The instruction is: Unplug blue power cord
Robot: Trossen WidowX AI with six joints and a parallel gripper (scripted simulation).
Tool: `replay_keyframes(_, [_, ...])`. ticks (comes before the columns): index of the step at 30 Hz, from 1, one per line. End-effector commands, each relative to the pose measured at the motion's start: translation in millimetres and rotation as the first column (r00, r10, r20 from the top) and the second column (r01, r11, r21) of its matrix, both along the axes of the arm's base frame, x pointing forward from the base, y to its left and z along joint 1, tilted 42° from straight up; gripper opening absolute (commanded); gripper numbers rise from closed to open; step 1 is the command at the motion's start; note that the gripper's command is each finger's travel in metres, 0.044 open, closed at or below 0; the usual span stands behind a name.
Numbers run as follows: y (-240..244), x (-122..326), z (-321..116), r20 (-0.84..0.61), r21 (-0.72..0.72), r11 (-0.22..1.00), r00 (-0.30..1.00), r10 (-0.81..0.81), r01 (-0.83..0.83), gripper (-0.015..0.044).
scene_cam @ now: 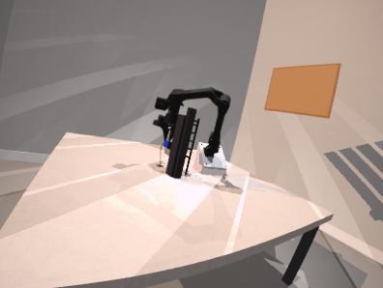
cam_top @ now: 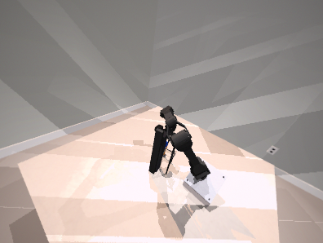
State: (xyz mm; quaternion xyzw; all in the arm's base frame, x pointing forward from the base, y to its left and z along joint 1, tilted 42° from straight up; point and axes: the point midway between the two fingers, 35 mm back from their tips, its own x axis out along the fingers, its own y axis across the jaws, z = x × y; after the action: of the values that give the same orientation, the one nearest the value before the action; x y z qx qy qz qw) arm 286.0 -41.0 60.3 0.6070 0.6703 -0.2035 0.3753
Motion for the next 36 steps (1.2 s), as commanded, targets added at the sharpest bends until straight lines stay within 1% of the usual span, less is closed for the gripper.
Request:
replay_keyframes(1, [-2.5, 1.2, -1.3, 0.002, 0.0, 1.0, 1.0, 0.0, 0.0, 0.0])
replay_keyframes(11, [-14.2, 6.4, -10.4, 0.002, -0.001, 1.0, 1.0, -0.001, 0.001, 0.0])
replay_keyframes(24, [-8.6, 3.5, -8.3, 0.0, 0.002, 1.0, 1.0, -0.006, 0.006, 0.0341])
replay_keyframes(28, [-25.4, 9.7, -16.8, 0.001, 0.0, 1.0, 1.0, -0.006, 0.006, 0.044])
replay_keyframes(32, [-58.6, 17.9, -35.8, 0.002, -0.002, 1.0, 1.0, -0.006, 0.006, 0.044])
replay_keyframes(36, [-60.7, 18.3, -37.1, 0.002, -0.002, 1.0, 1.0, -0.006, 0.006, 0.044])
